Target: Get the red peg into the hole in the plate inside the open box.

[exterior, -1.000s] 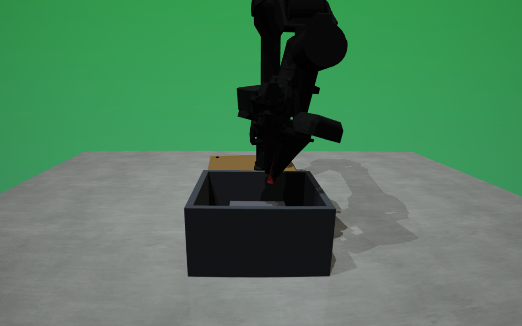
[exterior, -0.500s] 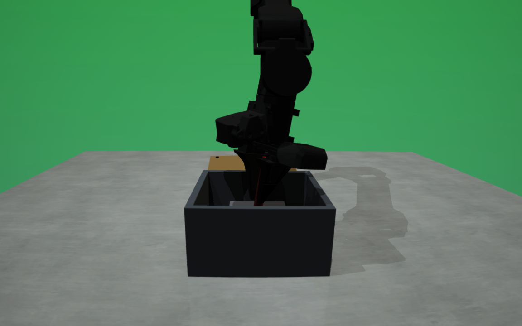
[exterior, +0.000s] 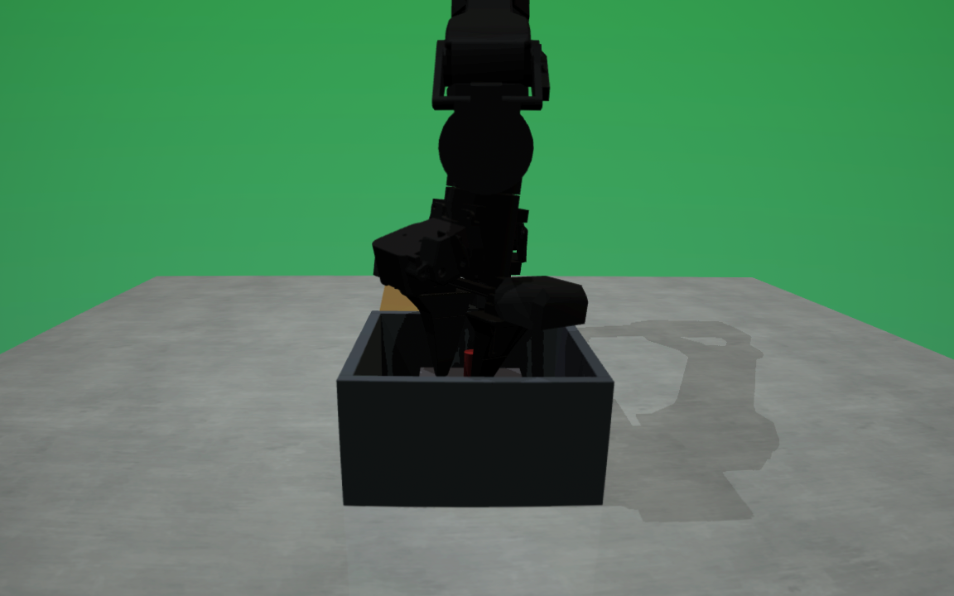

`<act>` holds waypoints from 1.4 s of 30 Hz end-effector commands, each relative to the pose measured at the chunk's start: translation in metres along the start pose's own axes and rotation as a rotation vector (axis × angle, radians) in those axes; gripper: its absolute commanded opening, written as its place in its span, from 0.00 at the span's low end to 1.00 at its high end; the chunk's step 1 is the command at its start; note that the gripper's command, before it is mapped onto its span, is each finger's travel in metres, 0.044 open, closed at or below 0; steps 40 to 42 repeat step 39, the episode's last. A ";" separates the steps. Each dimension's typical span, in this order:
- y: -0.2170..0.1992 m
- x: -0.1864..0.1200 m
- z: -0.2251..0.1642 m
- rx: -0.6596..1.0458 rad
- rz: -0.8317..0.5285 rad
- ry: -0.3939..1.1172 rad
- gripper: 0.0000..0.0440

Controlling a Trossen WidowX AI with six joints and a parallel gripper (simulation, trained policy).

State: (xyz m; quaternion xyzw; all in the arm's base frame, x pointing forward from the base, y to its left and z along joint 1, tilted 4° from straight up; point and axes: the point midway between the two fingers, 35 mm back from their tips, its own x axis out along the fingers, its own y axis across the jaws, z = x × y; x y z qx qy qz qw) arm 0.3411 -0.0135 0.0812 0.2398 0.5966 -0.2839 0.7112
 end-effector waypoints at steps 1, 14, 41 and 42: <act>0.007 -0.007 0.008 -0.009 0.020 0.006 0.55; 0.038 -0.028 0.027 -0.021 0.107 0.066 1.00; 0.075 -0.053 0.040 -0.069 0.218 0.054 1.00; 0.075 -0.053 0.040 -0.069 0.218 0.054 1.00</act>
